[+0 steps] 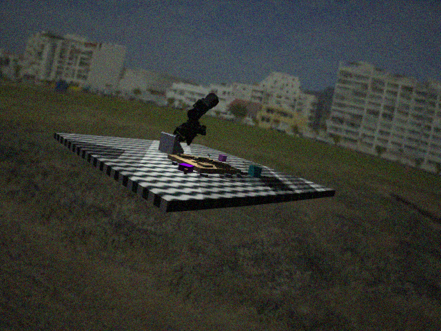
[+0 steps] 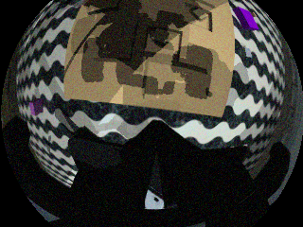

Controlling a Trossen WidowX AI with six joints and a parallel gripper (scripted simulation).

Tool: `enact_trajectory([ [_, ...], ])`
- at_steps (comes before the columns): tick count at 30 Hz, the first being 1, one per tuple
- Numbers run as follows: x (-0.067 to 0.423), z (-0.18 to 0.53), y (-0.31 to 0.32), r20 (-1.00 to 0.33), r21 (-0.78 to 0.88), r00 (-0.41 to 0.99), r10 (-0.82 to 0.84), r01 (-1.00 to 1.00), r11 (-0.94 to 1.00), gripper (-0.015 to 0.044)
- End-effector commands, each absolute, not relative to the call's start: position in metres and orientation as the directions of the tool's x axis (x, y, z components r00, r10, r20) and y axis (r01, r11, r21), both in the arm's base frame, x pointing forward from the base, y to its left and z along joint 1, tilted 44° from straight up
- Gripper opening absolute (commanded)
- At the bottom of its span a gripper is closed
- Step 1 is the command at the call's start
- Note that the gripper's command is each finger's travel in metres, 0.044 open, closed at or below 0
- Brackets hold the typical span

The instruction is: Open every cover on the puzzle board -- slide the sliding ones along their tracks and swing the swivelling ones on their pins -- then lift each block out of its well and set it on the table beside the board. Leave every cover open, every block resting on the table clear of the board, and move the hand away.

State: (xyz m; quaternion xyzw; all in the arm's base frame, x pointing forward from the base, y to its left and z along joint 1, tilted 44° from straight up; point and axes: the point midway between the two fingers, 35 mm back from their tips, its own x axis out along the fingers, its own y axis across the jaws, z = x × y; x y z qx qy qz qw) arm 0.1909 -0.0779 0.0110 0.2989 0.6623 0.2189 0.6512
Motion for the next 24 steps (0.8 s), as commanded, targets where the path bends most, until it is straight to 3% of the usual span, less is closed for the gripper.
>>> enact_trajectory([
  [1,0.1885,0.0104,-0.0764,-0.730,0.680,0.020,0.684,0.121,0.723,0.0000],
  [24,0.1889,0.0078,-0.0742,-0.730,0.680,0.020,0.683,0.121,0.723,0.0000],
])
